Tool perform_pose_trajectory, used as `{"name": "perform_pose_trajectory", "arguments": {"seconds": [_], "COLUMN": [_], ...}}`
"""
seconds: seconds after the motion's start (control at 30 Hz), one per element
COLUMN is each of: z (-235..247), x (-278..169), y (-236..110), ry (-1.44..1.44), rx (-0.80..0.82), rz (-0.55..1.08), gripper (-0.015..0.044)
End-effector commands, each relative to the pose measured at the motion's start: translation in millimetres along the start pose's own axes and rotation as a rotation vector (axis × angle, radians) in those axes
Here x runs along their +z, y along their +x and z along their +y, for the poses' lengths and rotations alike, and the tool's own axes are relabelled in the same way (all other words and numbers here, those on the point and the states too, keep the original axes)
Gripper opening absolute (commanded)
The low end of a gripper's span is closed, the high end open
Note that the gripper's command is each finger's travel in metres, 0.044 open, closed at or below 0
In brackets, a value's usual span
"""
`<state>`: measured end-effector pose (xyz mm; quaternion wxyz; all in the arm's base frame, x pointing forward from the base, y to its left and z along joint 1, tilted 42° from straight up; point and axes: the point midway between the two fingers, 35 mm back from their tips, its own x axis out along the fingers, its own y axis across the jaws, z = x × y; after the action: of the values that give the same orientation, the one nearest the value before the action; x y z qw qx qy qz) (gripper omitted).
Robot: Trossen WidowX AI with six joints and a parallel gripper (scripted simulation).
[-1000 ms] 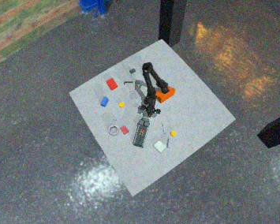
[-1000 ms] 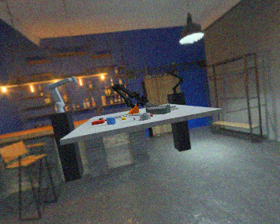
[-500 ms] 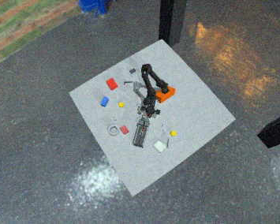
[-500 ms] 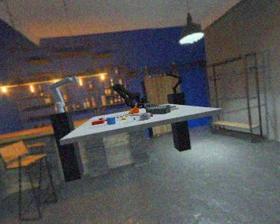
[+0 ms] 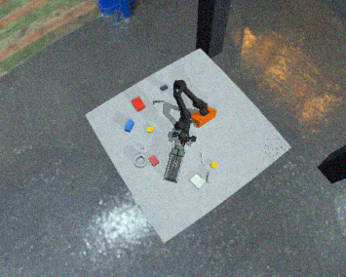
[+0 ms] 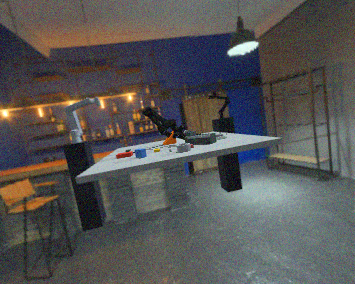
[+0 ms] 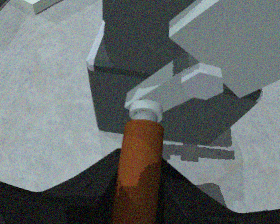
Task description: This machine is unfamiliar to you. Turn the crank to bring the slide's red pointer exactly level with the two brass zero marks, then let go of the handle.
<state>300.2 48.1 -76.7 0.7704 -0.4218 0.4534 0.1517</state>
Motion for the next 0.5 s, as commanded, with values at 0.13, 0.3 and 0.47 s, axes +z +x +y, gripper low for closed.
{"name": "perform_pose_trajectory", "arguments": {"seconds": [0.13, 0.3, 0.47], "z": [-11.7, -15.2, -17.5], "x": [-4.2, -4.6, -4.3], "y": [4.0, 4.4, 4.2], "ry": [0.005, 0.005, 0.005], "rx": [-0.01, -0.01, -0.011], "rz": [0.009, 0.009, 0.009], "gripper": [0.0, 0.0, 0.0]}}
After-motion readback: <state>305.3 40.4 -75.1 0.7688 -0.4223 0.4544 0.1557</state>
